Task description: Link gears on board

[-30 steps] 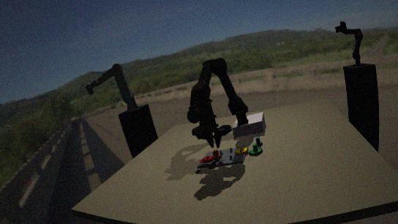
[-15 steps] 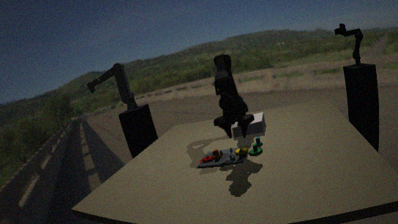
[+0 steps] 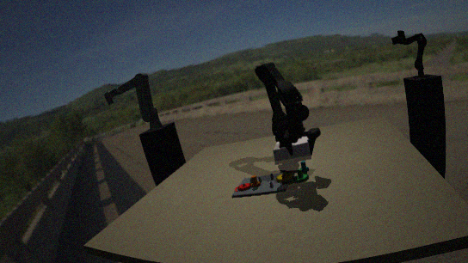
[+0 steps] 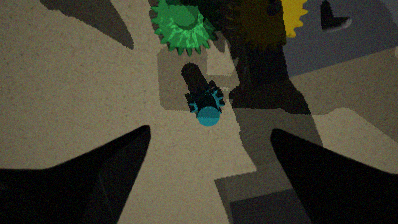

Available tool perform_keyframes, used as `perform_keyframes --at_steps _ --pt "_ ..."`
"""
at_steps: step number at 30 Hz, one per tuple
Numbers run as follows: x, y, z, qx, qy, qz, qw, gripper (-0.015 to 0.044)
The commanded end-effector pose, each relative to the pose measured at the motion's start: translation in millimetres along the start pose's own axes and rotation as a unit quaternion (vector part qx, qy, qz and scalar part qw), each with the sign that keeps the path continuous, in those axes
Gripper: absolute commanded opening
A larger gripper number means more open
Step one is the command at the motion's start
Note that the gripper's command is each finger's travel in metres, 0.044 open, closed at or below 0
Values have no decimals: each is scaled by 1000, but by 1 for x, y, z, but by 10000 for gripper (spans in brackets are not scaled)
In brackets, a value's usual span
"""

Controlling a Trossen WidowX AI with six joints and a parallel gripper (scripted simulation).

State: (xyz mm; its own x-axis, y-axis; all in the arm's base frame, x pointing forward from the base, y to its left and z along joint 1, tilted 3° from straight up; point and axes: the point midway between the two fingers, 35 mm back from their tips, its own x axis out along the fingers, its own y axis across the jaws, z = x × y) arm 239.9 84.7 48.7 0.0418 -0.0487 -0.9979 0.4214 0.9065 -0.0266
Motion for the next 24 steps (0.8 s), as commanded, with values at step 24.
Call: perform_keyframes --at_steps 24 --pt "42 0 -1 1 2 -1 1000 440"
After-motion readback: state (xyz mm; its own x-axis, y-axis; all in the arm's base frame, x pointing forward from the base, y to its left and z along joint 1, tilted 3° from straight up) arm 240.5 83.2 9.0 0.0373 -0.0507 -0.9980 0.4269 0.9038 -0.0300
